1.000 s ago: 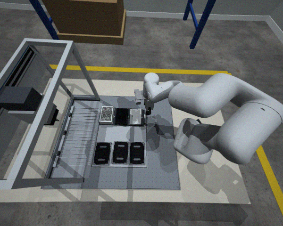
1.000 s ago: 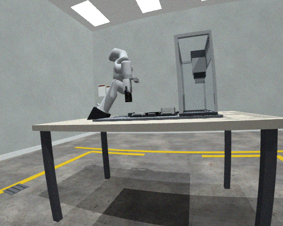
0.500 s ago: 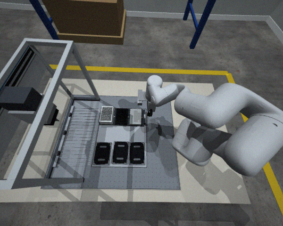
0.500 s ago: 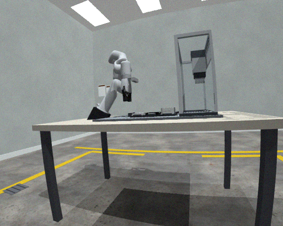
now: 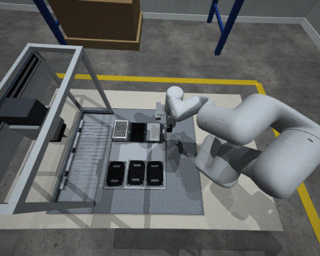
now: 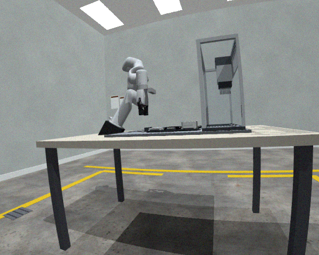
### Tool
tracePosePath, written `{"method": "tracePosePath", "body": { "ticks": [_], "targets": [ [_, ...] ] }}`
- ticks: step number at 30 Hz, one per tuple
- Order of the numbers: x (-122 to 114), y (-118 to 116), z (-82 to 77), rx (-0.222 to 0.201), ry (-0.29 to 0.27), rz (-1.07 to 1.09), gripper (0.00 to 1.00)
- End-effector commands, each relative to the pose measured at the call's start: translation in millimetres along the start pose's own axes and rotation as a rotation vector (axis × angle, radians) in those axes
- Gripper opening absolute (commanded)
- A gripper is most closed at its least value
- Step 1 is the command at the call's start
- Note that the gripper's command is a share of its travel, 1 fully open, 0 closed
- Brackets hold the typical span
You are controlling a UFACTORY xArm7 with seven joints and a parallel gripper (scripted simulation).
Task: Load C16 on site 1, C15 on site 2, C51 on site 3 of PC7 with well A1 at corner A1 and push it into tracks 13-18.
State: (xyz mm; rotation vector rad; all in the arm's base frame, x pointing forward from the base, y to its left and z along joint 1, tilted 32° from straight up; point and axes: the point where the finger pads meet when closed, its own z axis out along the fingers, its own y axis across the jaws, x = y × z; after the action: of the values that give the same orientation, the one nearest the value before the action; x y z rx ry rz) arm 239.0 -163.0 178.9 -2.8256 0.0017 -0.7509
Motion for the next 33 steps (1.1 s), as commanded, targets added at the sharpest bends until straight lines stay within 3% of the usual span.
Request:
{"method": "tracePosePath", "body": {
  "ticks": [1,33],
  "targets": [
    [1,1,8.7,-0.002,0.002,0.000,0.82],
    [1,1,55.4,-0.002,0.002,0.000,0.82]
  ]
}}
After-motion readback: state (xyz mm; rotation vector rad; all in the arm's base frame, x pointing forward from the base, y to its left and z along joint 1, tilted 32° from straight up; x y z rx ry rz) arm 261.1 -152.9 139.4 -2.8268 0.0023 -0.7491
